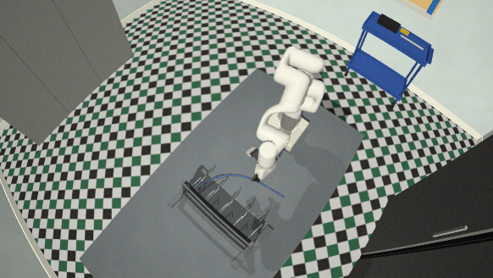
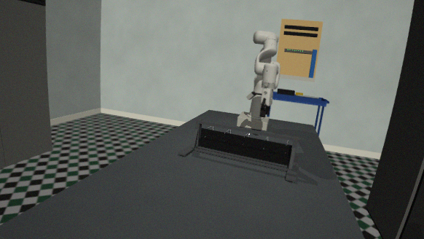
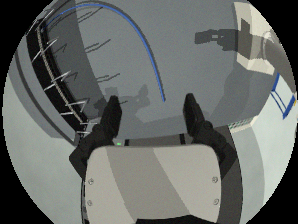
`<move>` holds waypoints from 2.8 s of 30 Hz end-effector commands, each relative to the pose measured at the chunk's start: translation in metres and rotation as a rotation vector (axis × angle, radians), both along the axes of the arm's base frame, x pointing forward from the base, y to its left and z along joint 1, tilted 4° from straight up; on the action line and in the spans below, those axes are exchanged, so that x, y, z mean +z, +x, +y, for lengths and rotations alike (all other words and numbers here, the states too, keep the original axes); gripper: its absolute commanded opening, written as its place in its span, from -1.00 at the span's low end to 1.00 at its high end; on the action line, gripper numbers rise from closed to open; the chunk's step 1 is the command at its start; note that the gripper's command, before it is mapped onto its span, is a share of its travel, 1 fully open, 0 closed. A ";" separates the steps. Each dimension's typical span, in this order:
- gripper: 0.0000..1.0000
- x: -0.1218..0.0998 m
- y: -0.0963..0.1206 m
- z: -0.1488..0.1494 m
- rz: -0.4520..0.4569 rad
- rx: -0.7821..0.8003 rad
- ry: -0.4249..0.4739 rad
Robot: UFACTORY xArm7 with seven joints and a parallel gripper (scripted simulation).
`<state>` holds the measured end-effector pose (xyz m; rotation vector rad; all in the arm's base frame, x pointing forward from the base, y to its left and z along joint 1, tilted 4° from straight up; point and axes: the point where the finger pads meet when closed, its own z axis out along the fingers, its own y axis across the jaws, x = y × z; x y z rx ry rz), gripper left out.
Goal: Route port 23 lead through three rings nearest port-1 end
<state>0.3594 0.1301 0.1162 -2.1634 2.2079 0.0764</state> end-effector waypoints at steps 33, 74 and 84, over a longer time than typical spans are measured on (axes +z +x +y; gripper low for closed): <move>-1.00 0.001 0.002 0.000 -0.004 -0.001 0.001; -0.33 0.002 -0.005 0.010 -0.023 0.266 0.000; -0.33 0.001 -0.005 0.010 -0.023 0.266 0.000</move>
